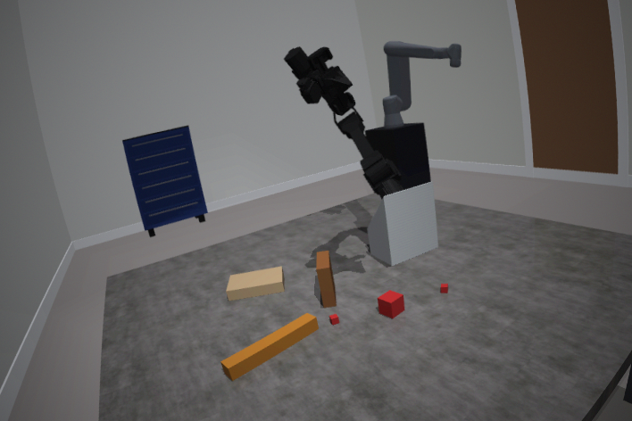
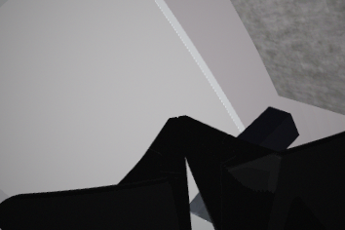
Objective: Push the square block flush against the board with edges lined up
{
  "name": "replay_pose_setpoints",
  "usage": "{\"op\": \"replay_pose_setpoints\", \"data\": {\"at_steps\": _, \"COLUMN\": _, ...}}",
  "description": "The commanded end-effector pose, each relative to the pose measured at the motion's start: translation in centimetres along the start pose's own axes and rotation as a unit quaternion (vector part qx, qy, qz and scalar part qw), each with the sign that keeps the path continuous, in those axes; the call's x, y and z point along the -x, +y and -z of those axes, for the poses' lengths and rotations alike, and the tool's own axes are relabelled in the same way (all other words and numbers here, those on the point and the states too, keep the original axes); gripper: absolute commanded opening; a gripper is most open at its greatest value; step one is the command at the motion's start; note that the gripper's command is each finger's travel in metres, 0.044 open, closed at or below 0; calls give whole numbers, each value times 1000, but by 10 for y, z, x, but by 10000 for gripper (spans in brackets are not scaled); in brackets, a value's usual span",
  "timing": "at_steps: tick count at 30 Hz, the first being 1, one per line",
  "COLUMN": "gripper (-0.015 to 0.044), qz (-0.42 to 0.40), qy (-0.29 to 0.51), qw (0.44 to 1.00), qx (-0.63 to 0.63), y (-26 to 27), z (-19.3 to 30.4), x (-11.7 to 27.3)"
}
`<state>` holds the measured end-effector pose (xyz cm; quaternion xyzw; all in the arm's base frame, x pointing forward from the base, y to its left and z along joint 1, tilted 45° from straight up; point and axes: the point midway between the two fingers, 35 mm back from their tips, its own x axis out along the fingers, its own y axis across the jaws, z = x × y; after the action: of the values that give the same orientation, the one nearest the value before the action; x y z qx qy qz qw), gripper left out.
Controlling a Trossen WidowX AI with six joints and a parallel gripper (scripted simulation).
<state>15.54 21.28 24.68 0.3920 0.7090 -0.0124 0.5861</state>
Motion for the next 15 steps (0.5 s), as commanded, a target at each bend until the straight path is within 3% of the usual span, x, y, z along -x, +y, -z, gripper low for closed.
{"op": "replay_pose_setpoints", "data": {"at_steps": 1, "gripper": 0, "qz": 40, "qy": -41, "qw": 998, "qx": -20, "y": -4, "z": -33, "x": -24}}
{"op": "replay_pose_setpoints", "data": {"at_steps": 15, "gripper": 0, "qz": 216, "qy": -183, "qw": 957, "qx": -59, "y": -52, "z": -147, "x": -97}}
